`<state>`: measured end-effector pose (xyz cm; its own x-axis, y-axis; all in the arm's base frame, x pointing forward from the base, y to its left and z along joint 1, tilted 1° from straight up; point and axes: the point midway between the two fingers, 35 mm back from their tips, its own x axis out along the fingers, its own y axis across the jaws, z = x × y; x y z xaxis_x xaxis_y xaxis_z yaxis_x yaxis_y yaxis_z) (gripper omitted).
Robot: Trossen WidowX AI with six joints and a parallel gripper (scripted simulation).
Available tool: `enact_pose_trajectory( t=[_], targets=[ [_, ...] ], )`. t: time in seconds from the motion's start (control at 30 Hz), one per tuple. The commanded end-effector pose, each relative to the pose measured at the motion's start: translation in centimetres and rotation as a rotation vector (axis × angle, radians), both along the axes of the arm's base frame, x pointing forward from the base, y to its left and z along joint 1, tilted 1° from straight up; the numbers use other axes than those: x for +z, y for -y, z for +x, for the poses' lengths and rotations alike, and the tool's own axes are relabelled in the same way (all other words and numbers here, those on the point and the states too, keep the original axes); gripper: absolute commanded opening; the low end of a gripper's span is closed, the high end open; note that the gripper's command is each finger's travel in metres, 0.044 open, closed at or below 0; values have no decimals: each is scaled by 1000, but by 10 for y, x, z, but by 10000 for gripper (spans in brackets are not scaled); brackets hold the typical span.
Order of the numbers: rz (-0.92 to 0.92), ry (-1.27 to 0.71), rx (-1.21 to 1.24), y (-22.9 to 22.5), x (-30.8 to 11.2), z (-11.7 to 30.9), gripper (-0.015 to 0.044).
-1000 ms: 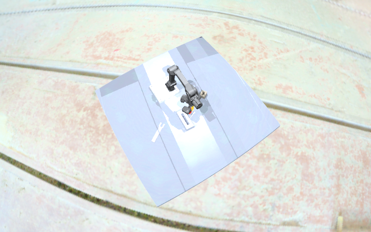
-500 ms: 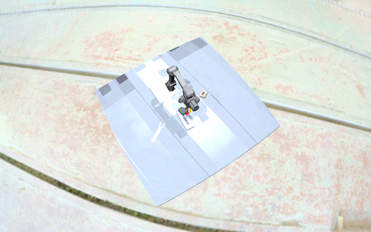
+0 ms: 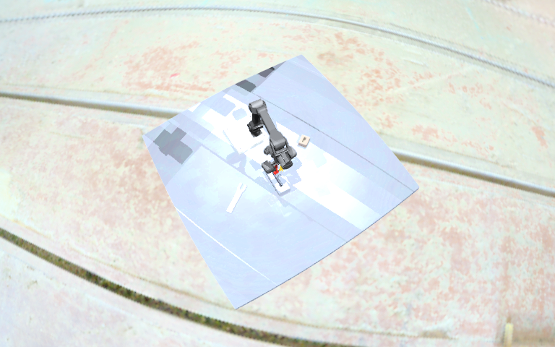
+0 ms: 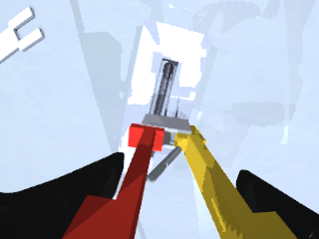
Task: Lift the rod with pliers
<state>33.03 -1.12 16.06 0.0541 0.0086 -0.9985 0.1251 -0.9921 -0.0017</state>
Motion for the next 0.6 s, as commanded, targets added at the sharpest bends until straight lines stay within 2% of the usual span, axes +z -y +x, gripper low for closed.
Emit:
enact_pose_trajectory(
  t=[0.0,0.57],
  targets=[
    [7,2,-50,6,1,1,316],
    [9,6,-114,18,0,3,316]
  ],
)
